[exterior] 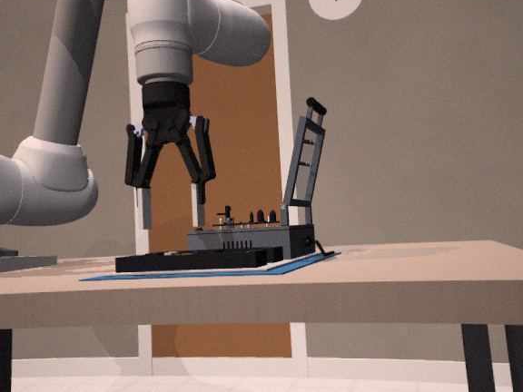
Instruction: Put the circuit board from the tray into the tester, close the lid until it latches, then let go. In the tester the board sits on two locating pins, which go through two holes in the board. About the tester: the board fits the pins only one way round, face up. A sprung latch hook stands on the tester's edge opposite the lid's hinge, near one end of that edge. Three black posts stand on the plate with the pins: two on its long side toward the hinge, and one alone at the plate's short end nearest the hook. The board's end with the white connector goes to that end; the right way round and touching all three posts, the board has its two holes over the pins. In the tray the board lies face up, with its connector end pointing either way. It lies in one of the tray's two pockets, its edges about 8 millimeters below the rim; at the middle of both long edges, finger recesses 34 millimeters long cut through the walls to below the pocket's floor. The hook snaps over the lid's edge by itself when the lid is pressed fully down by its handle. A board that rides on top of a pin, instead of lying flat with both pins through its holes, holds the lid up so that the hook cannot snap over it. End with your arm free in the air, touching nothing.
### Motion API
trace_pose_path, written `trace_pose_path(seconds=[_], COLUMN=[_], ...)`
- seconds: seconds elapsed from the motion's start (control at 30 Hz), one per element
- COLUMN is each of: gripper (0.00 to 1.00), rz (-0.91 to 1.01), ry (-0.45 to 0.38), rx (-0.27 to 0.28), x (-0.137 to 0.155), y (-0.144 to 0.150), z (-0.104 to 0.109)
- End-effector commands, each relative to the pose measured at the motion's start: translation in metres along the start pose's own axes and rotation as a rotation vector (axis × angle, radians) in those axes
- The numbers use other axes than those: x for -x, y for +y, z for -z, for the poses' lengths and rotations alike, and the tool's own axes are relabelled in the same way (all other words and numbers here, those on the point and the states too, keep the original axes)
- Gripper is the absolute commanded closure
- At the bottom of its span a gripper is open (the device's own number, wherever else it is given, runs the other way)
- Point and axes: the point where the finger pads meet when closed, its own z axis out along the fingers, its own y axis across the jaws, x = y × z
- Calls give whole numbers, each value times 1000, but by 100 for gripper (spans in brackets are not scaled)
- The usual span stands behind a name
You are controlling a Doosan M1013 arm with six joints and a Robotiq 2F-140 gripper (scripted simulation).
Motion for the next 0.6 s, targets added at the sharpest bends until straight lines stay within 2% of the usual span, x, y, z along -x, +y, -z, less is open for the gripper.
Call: trace_pose_path(seconds=[0.0,0.57], gripper=[42,42], rz=[0,0], ry=[0,0], rx=[0,0], x=[0,0], y=[0,0], z=[1,2])
